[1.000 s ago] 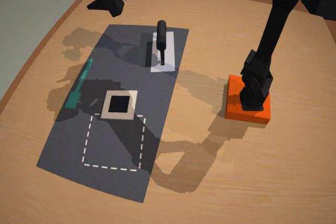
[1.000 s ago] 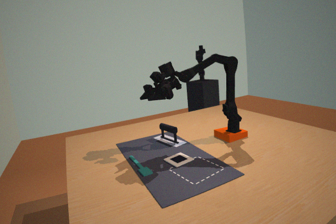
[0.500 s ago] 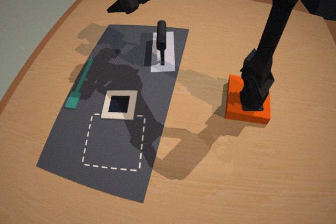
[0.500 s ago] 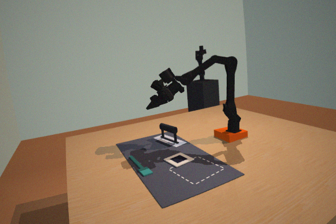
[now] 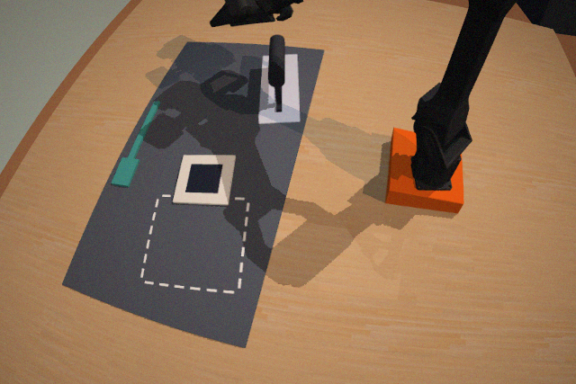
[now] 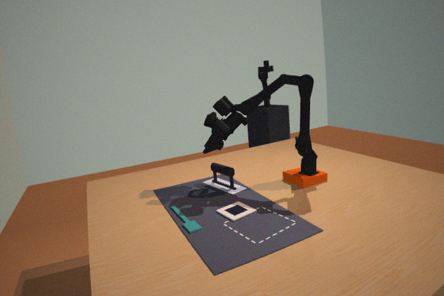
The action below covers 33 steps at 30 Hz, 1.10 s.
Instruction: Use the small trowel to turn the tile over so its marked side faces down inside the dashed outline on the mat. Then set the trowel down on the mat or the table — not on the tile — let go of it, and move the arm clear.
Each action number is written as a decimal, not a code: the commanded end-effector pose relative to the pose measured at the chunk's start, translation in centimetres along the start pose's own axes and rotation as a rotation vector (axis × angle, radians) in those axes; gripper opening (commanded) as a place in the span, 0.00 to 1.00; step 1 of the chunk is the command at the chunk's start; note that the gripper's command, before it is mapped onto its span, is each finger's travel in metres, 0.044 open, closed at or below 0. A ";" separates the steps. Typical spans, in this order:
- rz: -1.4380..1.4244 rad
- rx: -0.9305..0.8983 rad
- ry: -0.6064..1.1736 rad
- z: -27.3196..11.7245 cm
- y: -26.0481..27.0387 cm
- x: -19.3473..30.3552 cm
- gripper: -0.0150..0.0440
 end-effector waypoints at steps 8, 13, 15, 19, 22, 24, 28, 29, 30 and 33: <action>0.278 0.046 0.063 -1.5 -2.3 2.8 0.76; 0.376 0.068 0.082 -2.2 -3.4 4.1 0.76; 0.412 0.076 0.088 -2.4 -3.8 4.6 0.76; 0.484 0.091 0.099 -2.9 -4.5 5.7 0.76; 0.571 0.098 0.114 -3.4 -4.9 6.7 0.76; 0.636 0.104 0.125 -3.7 -5.1 7.4 0.76; 0.768 0.115 0.144 -4.4 -5.5 9.0 0.76; 0.801 0.118 0.148 -4.5 -5.6 9.4 0.76; 0.828 0.120 0.152 -4.7 -5.6 9.7 0.76; 0.850 0.121 0.154 -4.8 -5.7 9.9 0.76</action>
Point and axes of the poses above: the point midway between the two fingers, 35 mm back from their tips, its own z axis out along the fingers, its own y axis across the jaws, x = y × z, the point moved 8 cm from there along -z, back along the fingers, and after that the axes turned 13 degrees about -z, right-handed, at the moved point
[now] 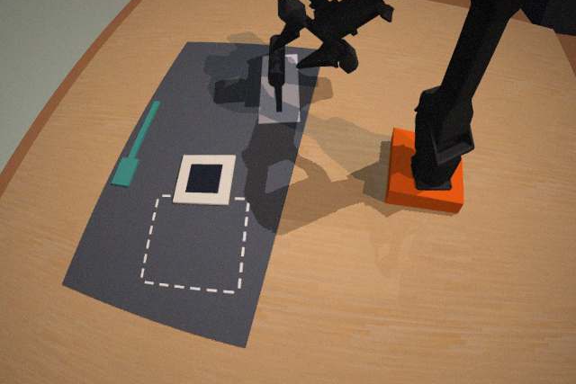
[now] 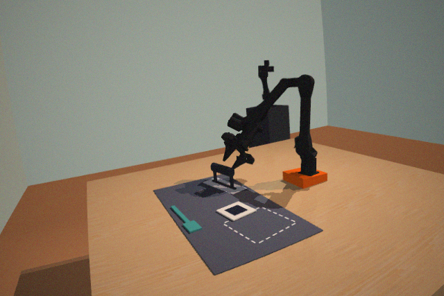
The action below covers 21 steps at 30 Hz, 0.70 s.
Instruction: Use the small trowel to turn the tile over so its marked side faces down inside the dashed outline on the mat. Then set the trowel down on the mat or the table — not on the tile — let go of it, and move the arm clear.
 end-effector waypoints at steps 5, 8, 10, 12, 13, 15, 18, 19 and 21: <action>0.043 -0.005 0.007 0.1 -0.3 0.2 0.76; 0.043 -0.004 0.007 0.6 -0.3 0.2 0.76; 0.043 -0.004 0.007 0.9 -0.3 0.1 0.76; 0.043 -0.004 0.007 1.2 -0.3 0.1 0.76; 0.043 -0.004 0.008 1.4 -0.3 0.1 0.76; 0.043 -0.004 0.009 1.7 -0.3 0.1 0.76; 0.044 -0.004 0.010 2.2 -0.3 0.1 0.76; 0.044 -0.004 0.010 2.4 -0.3 0.1 0.76; 0.044 -0.004 0.011 2.7 -0.3 0.1 0.76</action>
Point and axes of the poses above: the point midway between the two fingers, 35 mm back from their tips, its own z axis out along the fingers, its own y axis across the jaws, x = y × z, the point moved 8 cm from there along -z, back along the fingers, and after that the axes turned 13 degrees about -z, right-handed, at the moved point
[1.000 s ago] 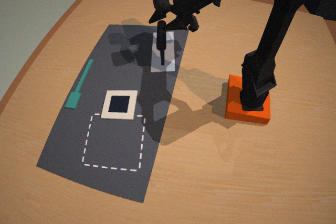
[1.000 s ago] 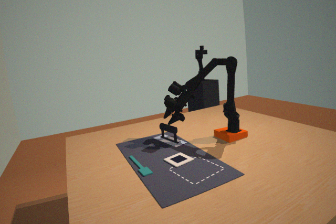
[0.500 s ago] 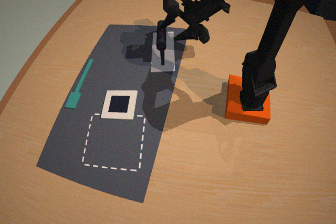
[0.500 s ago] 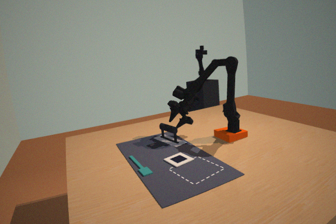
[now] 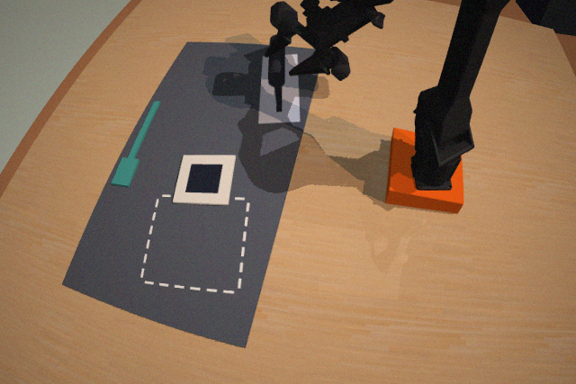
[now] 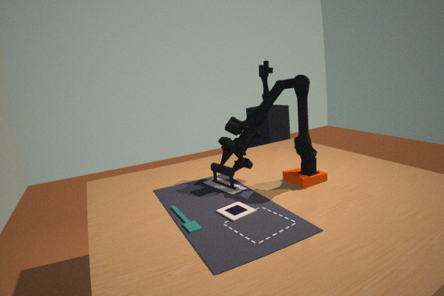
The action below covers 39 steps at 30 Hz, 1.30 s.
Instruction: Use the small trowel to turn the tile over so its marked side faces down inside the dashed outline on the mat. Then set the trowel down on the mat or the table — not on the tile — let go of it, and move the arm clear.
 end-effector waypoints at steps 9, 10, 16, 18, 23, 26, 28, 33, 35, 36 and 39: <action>0.002 0.002 -0.002 2.0 0.0 0.0 0.76; 0.001 0.001 -0.002 2.2 0.0 0.0 0.76; 0.001 -0.001 -0.003 3.1 0.0 0.1 0.76; 0.001 -0.001 -0.004 3.5 0.0 0.1 0.76; 0.001 -0.002 -0.004 3.7 0.0 0.1 0.67; 0.001 -0.002 -0.004 3.7 0.0 0.1 0.54; 0.001 -0.002 -0.004 3.7 0.0 0.1 0.48; 0.001 -0.002 -0.004 3.7 0.0 0.1 0.43; 0.001 -0.002 -0.004 3.7 0.0 0.1 0.41; 0.001 -0.002 -0.004 3.7 0.0 0.1 0.39; 0.001 -0.002 -0.004 3.7 0.0 0.1 0.36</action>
Point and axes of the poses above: the point midway between the two fingers, 35 mm back from their tips, its own z axis out along the fingers, its own y axis across the jaws, x = y × z, the point moved 8 cm from there along -z, back along the fingers, and after that the axes turned 13 degrees about -z, right-handed, at the moved point
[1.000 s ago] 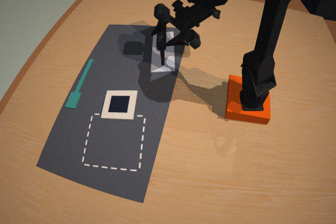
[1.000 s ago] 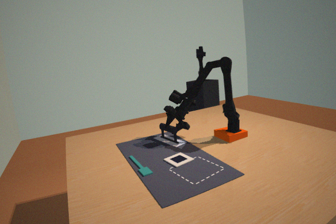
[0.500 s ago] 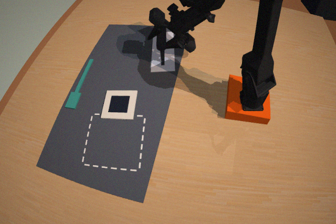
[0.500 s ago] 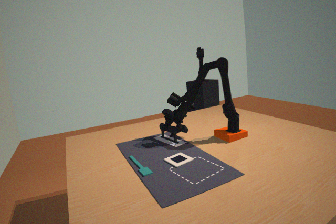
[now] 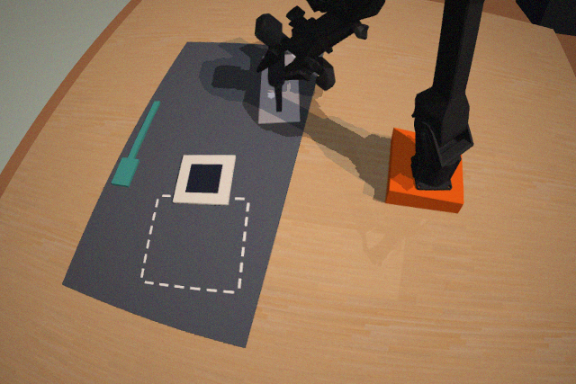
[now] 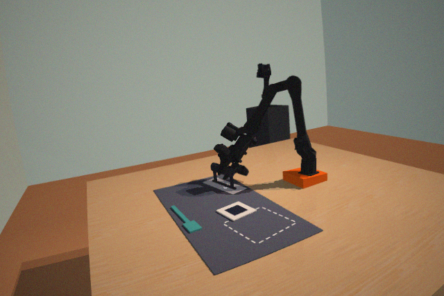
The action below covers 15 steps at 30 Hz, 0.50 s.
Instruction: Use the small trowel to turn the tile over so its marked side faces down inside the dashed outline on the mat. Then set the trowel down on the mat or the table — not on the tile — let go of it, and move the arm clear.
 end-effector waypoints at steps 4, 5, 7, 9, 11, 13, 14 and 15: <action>0.001 0.002 -0.003 0.0 0.0 0.0 0.31; 0.001 0.002 -0.003 0.0 0.0 0.0 0.30; 0.001 0.002 -0.003 0.0 0.0 0.0 0.28; 0.001 0.002 -0.003 0.0 0.0 0.0 0.26; 0.001 0.002 -0.003 -0.3 0.4 -0.2 0.25; 0.001 0.002 -0.003 -1.1 1.4 -0.5 0.25; 0.001 0.002 -0.003 -1.6 2.0 -0.7 0.25; 0.001 0.002 -0.003 -2.1 2.5 -0.8 0.25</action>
Point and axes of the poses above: the point midway between the two fingers, 35 mm back from their tips, its own z axis out along the fingers, its own y axis across the jaws, x = y × z, the point moved 8 cm from there along -z, back along the fingers, and after that the axes turned 13 degrees about -z, right-handed, at the moved point
